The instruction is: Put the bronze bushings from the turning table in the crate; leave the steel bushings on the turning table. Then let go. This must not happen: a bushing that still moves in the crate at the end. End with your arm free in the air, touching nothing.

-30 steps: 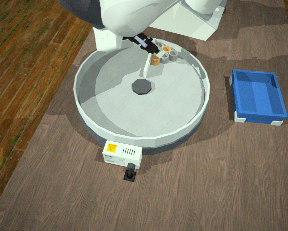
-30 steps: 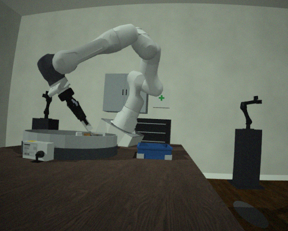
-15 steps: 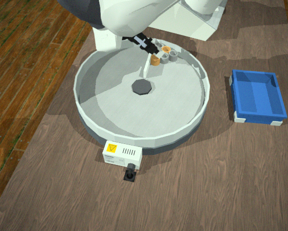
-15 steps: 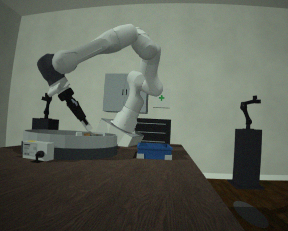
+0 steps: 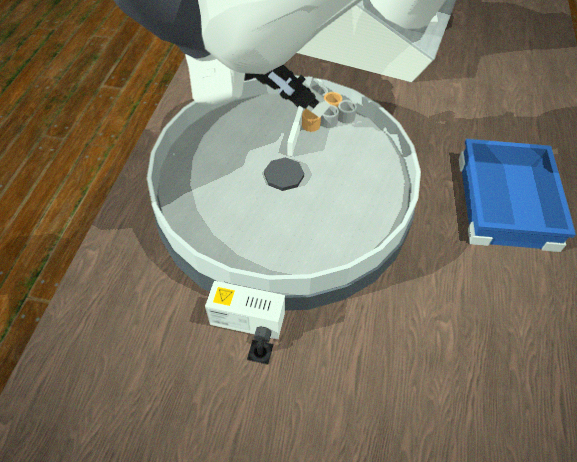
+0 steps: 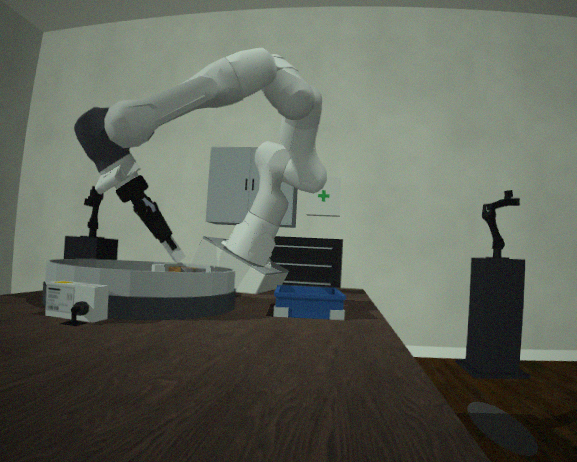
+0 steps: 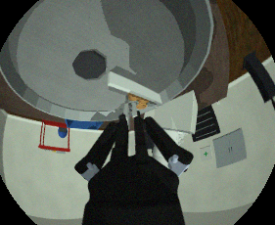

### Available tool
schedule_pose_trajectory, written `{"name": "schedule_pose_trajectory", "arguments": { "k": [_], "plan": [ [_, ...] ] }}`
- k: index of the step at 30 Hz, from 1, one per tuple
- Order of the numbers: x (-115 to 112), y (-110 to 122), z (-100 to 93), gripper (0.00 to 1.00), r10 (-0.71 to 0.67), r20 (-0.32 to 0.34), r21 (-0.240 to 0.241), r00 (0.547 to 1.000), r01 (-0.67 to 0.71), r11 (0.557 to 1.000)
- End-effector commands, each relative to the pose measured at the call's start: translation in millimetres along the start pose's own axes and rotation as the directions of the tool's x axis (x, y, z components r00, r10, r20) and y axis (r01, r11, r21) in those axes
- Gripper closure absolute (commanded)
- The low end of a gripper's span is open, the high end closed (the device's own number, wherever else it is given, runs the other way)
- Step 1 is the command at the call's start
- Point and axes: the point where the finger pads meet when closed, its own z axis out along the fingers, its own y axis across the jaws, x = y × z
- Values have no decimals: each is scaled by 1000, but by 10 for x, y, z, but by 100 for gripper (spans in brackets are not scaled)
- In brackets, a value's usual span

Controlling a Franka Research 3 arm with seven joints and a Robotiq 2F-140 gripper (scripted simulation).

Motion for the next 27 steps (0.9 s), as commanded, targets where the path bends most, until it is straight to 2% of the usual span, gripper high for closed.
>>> {"name": "schedule_pose_trajectory", "arguments": {
  "k": [1,15,27],
  "plan": [
    [8,2,-1,94,-4,-1,2,1000,4,1000],
    [9,2,0,94,-4,-1,2,1000,4,1000],
    [66,1,78,94,-4,-1,2,1000,4,1000]
  ]
}}
